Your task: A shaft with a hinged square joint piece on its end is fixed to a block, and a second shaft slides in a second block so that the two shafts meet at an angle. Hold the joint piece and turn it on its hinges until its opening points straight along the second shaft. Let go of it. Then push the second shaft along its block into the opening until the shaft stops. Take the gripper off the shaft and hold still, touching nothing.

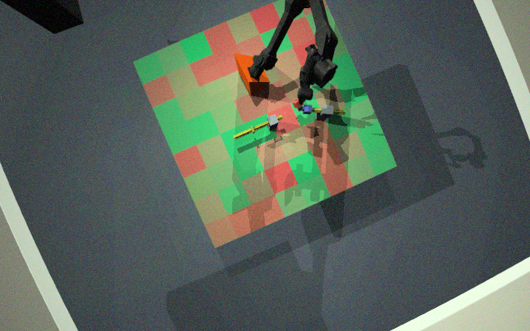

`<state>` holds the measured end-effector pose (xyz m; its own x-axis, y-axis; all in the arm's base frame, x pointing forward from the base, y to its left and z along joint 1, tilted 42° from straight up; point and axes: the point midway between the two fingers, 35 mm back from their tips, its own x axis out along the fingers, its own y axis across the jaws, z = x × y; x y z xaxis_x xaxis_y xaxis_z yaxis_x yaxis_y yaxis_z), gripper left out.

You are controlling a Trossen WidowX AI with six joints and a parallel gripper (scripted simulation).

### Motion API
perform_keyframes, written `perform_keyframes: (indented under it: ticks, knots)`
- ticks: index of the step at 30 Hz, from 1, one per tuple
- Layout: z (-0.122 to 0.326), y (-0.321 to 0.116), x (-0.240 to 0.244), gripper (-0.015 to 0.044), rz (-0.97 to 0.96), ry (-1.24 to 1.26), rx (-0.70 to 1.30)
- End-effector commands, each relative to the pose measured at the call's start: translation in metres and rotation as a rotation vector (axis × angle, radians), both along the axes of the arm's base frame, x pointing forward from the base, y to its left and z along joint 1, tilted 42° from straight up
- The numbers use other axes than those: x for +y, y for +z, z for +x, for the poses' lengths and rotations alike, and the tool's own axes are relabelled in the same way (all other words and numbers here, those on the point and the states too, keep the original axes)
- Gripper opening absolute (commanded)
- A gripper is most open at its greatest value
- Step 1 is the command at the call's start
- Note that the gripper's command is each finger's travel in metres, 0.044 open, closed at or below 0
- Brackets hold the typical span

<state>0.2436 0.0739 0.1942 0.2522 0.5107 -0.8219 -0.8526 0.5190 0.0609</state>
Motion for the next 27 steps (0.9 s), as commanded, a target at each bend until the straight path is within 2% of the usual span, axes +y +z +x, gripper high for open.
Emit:
perform_keyframes:
  ticks: [1,27]
  knots:
    - [-0.012,-0.004,-0.006,0.044,0.039,-0.084,0.094]
    - [-0.08,-0.01,-0.025,0.044,0.295,-0.638,0.681]
